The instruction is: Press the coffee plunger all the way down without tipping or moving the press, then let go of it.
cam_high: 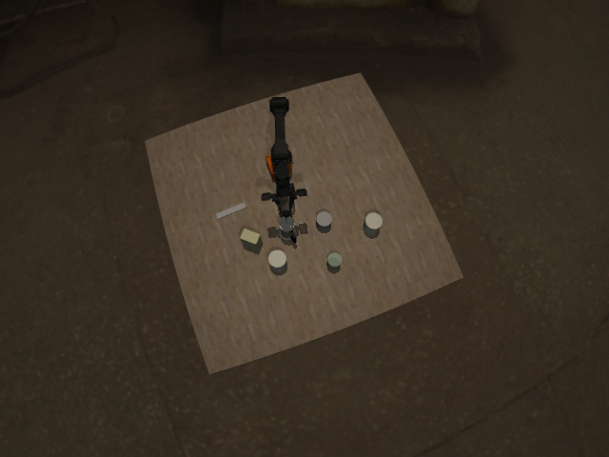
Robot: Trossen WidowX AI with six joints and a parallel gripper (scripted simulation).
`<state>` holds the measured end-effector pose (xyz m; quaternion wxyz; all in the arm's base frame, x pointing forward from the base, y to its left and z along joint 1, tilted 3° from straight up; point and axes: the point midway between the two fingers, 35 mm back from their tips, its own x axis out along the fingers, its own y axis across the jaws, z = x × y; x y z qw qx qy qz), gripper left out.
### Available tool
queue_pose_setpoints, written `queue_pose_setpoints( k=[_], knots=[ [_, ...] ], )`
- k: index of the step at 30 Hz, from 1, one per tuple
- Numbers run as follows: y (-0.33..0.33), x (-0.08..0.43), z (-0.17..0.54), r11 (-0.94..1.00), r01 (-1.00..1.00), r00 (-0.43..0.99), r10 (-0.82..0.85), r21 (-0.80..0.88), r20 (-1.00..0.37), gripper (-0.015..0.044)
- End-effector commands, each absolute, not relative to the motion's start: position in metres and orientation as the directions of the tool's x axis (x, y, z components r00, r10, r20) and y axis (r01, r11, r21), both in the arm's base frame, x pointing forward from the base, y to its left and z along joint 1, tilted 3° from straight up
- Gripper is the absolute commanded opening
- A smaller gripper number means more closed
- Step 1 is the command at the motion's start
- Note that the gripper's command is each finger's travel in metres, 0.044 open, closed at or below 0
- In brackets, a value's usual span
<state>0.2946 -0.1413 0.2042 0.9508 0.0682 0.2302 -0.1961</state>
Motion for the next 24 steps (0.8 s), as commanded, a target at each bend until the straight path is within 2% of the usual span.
queue_pose_setpoints(
  k=[1,24],
  knots=[
    [-0.141,0.294,0.185,0.912,0.409,0.800,-0.336,0.042,-0.496,0.0119],
    [-0.143,0.302,0.147,0.912,0.409,0.801,-0.336,0.042,-0.496,0.0119]
  ],
)
